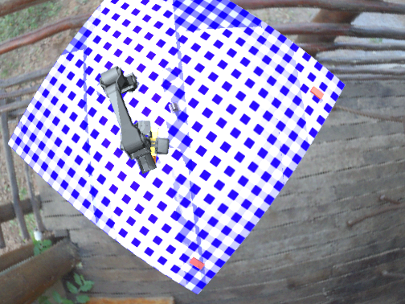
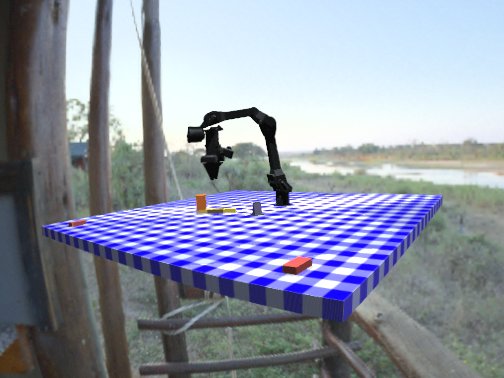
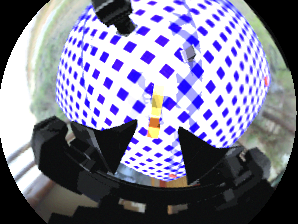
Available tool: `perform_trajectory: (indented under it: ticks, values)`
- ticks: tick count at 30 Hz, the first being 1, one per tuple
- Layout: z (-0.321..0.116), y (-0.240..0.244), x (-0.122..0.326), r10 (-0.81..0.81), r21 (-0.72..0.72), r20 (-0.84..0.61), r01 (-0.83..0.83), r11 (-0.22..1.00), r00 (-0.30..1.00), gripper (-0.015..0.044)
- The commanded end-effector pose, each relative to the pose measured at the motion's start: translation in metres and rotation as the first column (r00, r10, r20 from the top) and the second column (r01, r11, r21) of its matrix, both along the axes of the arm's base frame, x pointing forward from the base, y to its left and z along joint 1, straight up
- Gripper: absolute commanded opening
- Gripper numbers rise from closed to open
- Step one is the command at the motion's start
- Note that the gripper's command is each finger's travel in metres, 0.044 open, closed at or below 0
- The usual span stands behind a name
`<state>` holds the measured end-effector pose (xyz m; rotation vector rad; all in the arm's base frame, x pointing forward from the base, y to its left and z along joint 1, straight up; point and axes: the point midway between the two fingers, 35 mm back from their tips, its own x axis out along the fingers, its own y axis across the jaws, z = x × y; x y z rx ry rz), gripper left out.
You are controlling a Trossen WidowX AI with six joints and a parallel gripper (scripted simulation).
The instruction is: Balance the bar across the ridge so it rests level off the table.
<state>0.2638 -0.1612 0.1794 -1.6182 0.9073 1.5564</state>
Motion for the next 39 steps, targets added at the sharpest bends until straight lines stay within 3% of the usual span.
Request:
perform_trajectory:
  ticks: [1,17,39]
  values:
    - [-0.005,-0.001,-0.001,0.017,0.002,-0.010,-0.017,1.000,1.000,0.0315]
    - [-0.103,-0.003,0.001,0.017,0.002,-0.010,-0.017,1.000,1.000,0.0315]
    - [-0.131,-0.002,0.001,0.017,0.002,-0.011,-0.017,1.000,1.000,0.0315]
